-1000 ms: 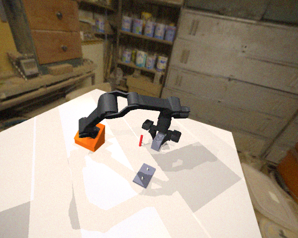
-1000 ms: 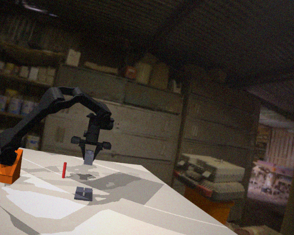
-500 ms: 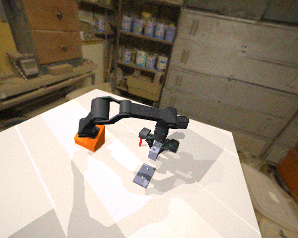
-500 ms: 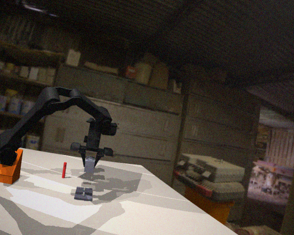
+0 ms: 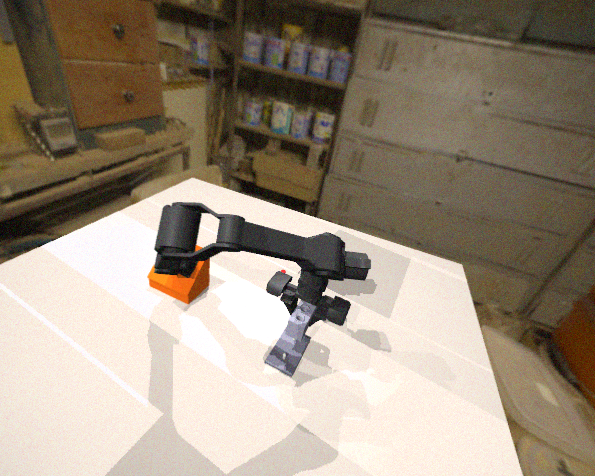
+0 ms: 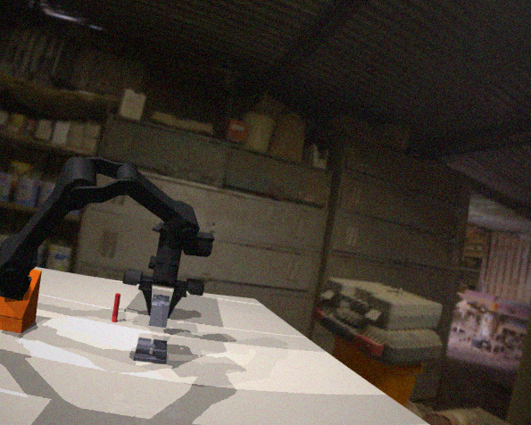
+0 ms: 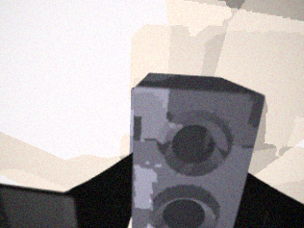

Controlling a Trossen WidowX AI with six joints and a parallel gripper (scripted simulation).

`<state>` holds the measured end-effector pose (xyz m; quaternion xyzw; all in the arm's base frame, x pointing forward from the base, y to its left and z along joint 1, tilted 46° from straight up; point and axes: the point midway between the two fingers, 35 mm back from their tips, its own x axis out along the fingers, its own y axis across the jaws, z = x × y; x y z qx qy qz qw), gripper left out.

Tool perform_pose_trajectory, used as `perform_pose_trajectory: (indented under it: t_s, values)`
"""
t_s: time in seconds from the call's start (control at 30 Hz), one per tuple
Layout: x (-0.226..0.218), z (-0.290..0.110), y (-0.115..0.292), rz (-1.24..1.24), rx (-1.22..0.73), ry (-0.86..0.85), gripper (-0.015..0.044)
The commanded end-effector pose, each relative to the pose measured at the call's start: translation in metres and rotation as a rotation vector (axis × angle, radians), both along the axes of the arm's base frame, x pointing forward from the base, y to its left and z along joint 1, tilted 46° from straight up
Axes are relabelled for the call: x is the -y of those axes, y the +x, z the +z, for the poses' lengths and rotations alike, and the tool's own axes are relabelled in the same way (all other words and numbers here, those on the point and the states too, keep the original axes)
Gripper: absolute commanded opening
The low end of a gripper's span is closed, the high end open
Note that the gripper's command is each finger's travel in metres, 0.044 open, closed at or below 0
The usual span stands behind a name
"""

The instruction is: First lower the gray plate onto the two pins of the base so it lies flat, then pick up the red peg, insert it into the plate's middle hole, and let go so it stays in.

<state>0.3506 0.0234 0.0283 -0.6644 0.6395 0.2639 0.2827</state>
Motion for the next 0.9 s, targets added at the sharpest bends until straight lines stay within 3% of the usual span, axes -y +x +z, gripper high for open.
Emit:
perform_pose_trajectory:
  t_s: [0.0, 0.87]
  values:
    - [0.016, 0.006, -0.002, -0.001, 0.002, -0.008, 0.0]
    - [0.033, 0.011, -0.005, -0.004, 0.003, -0.016, 0.0]
